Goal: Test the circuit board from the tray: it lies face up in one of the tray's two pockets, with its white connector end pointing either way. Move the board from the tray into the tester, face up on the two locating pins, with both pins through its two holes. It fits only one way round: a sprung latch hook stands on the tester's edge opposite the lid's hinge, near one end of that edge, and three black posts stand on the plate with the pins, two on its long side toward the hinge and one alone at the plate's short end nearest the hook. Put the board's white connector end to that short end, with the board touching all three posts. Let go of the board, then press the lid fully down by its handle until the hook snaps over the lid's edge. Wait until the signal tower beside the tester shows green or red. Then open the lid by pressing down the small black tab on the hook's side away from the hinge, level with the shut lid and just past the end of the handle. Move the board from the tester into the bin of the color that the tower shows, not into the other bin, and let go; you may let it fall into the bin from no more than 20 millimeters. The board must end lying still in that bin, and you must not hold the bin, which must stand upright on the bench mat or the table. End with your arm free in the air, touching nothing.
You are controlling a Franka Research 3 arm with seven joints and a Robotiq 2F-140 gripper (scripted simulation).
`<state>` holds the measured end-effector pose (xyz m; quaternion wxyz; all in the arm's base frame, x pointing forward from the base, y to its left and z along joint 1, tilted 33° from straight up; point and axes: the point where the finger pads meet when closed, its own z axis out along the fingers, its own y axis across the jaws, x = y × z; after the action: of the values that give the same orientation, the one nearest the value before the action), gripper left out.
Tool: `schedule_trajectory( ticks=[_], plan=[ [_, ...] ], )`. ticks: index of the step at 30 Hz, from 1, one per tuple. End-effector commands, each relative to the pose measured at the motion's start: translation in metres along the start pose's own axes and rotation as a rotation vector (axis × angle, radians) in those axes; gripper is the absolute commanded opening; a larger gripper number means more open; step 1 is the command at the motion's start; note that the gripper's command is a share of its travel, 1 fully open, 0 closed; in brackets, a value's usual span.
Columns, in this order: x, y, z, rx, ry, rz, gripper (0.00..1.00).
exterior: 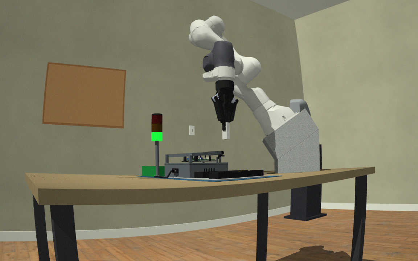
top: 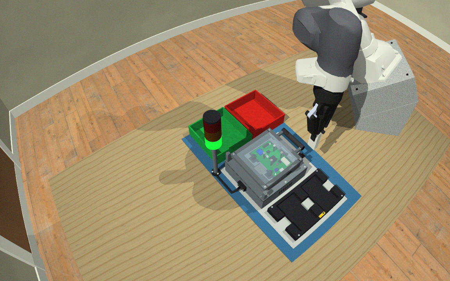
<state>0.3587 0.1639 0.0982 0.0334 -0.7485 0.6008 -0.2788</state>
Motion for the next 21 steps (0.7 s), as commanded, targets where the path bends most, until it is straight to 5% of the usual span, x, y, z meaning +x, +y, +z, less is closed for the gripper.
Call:
schedule_trajectory(
  ticks=[1,12,13,21],
  plan=[
    [0.0019,0.0011,0.0004,-0.003,0.005,-0.021,0.00],
    [0.0019,0.0011,0.0004,-0.003,0.005,-0.021,0.00],
    [0.0019,0.0011,0.0004,-0.003,0.005,-0.021,0.16],
    [0.0019,0.0011,0.0004,-0.003,0.005,-0.021,0.16]
  ],
)
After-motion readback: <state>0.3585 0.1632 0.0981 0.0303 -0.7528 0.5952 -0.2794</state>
